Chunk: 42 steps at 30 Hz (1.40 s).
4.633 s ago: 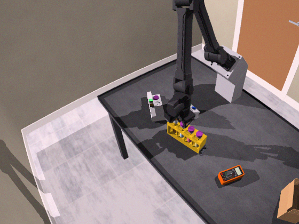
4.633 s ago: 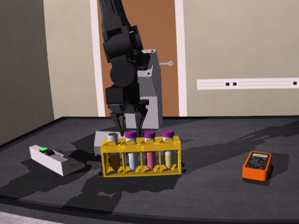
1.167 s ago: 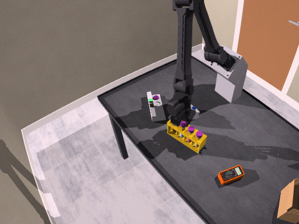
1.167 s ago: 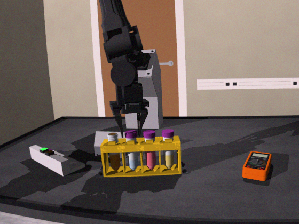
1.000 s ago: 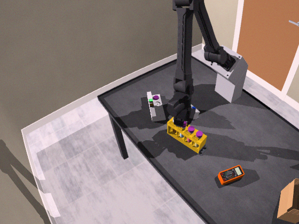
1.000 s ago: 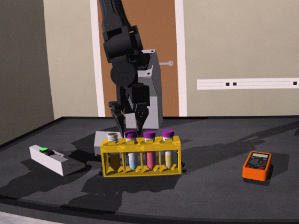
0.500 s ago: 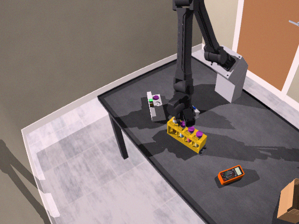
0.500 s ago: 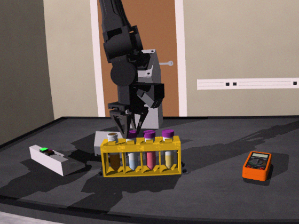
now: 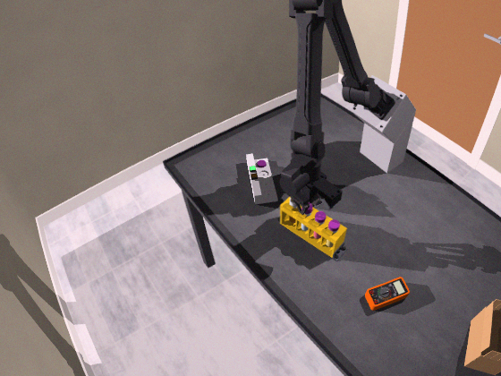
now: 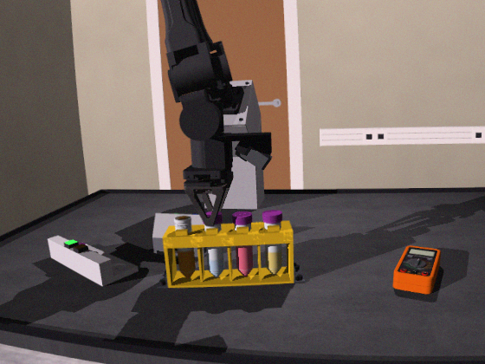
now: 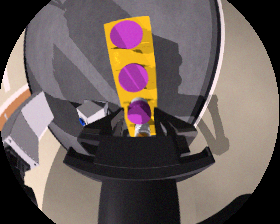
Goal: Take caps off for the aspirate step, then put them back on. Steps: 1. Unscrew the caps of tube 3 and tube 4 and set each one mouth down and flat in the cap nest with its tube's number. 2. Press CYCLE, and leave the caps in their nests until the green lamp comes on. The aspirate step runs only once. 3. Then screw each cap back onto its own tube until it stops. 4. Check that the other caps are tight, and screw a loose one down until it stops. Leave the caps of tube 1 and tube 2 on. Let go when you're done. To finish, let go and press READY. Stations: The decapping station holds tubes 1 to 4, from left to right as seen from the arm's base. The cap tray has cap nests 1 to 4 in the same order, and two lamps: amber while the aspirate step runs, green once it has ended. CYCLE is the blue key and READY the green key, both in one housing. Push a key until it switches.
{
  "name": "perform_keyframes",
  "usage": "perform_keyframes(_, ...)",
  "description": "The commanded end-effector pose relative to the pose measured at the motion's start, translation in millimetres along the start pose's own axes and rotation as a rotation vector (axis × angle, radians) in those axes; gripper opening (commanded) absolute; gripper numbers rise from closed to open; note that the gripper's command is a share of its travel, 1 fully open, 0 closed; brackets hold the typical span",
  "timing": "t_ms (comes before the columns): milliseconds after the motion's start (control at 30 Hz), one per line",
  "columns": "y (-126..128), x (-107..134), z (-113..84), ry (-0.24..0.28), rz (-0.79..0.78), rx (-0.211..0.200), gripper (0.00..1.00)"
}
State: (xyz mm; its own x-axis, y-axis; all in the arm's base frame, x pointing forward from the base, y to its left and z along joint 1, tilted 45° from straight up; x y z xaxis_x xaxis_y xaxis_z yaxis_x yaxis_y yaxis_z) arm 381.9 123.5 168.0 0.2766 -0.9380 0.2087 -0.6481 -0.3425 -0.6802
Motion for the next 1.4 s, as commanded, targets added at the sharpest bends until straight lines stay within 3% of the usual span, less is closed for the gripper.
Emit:
perform_keyframes(0,-4.1,-4.6,-7.3,-0.013,-0.204,0.036,0.49)
perform_keyframes(100,-4.1,-4.6,-7.3,-0.011,-0.302,0.036,0.49)
perform_keyframes(933,-14.1,4.2,-10.3,-0.001,-0.292,0.030,0.49)
perform_keyframes(967,-8.5,0.5,-4.5,-0.005,-0.288,0.018,0.00)
perform_keyframes(1367,-8.6,0.5,-4.5,-0.005,-0.288,0.018,0.00)
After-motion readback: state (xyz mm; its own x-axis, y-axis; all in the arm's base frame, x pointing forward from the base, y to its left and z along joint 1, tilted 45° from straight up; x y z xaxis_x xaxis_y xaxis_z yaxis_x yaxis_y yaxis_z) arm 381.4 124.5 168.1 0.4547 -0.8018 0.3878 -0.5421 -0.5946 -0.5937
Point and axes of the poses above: the point where the finger pads meet when closed, its own z axis out along the fingers, its own y axis across the jaws, x = y × z, the point moved 3 cm from there along -z, back along the fingers, and after that the axes turned 11 degrees about -z, right-handed, at the moved point
